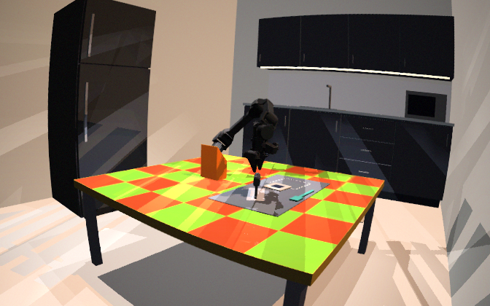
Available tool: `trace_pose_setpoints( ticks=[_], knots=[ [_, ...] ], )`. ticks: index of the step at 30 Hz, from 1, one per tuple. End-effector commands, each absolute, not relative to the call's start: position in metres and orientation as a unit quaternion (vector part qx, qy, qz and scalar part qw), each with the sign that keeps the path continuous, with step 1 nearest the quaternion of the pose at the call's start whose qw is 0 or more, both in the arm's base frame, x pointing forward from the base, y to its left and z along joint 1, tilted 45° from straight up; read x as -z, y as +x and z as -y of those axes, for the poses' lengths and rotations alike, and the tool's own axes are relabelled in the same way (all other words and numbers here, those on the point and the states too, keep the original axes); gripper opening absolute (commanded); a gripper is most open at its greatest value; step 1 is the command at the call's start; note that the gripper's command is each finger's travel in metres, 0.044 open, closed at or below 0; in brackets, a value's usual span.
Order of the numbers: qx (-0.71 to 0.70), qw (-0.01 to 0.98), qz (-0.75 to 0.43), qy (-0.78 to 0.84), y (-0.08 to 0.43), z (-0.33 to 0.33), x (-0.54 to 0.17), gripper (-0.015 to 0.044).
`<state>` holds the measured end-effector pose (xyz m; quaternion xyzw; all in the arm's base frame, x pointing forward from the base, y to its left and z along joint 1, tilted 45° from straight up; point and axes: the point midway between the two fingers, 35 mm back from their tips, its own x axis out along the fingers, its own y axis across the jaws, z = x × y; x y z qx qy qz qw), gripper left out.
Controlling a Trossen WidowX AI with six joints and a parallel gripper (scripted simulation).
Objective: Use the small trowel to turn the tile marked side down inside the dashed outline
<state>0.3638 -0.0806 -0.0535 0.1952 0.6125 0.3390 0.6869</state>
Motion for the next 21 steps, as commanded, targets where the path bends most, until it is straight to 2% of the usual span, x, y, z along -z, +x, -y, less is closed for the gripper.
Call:
trace_pose_setpoints(
  ticks=[1,21],
  knots=[
    [-0.371,0.697,-0.594,0.155,0.3643,0.0815,0.0529,0.0270],
    [-0.551,0.708,-0.431,-0.093,0.3647,0.0812,0.0529,0.0270]
  ],
)
